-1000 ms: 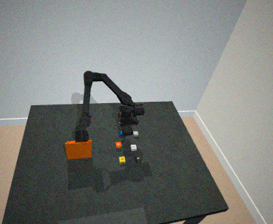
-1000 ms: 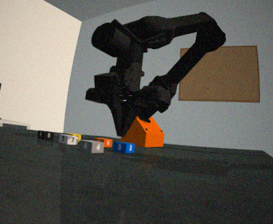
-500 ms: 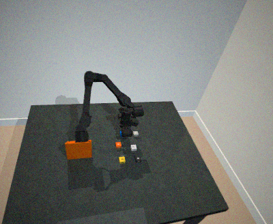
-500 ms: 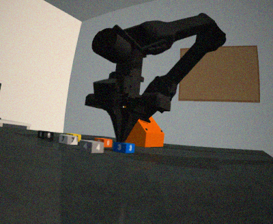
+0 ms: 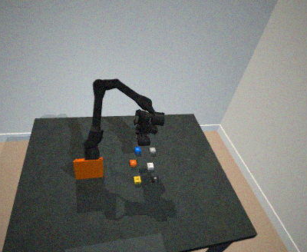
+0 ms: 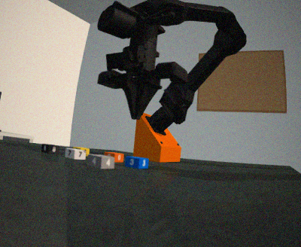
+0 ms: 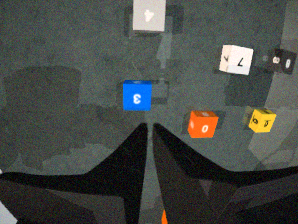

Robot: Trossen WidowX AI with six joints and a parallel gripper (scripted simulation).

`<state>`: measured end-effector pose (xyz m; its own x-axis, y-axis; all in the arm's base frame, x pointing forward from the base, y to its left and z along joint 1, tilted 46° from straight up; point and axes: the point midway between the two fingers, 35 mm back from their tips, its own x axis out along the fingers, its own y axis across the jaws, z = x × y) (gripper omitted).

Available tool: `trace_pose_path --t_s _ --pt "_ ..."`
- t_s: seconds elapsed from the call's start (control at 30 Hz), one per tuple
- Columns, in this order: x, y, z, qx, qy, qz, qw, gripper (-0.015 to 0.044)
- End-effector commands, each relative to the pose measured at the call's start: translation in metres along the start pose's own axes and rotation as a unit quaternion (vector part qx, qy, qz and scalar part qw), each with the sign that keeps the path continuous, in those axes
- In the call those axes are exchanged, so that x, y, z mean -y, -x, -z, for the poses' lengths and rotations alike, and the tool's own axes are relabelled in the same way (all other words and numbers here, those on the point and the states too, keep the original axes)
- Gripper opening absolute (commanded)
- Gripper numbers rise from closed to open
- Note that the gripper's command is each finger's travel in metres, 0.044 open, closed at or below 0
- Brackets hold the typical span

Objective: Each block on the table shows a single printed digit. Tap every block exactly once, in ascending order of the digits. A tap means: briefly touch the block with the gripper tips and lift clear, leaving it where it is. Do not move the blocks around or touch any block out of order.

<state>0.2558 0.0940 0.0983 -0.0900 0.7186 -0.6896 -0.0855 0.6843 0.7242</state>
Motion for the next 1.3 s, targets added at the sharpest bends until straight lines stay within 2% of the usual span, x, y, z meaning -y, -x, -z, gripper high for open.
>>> trace_pose_path --t_s 0.0,0.17,0.43,0.6,0.67,0.83,1.27 --pt "-0.003 0.034 0.000 0.007 0.008 0.002 1.000 0.0020" --pt "-0.003 0.034 -0.001 0.007 0.009 0.002 1.000 0.0020" --pt "-0.005 0.037 -0.076 0.009 0.010 0.002 1.000 0.0020" --pt "-0.005 0.036 -0.083 0.009 0.010 0.002 1.000 0.0020" --pt "-0.005 0.025 -0.084 0.009 0.011 0.004 1.000 0.0020" --pt "-0.006 -0.042 -0.085 0.010 0.011 0.001 1.000 0.0020" --pt "-0.006 -0.057 -0.085 0.010 0.011 0.000 1.000 0.0020"
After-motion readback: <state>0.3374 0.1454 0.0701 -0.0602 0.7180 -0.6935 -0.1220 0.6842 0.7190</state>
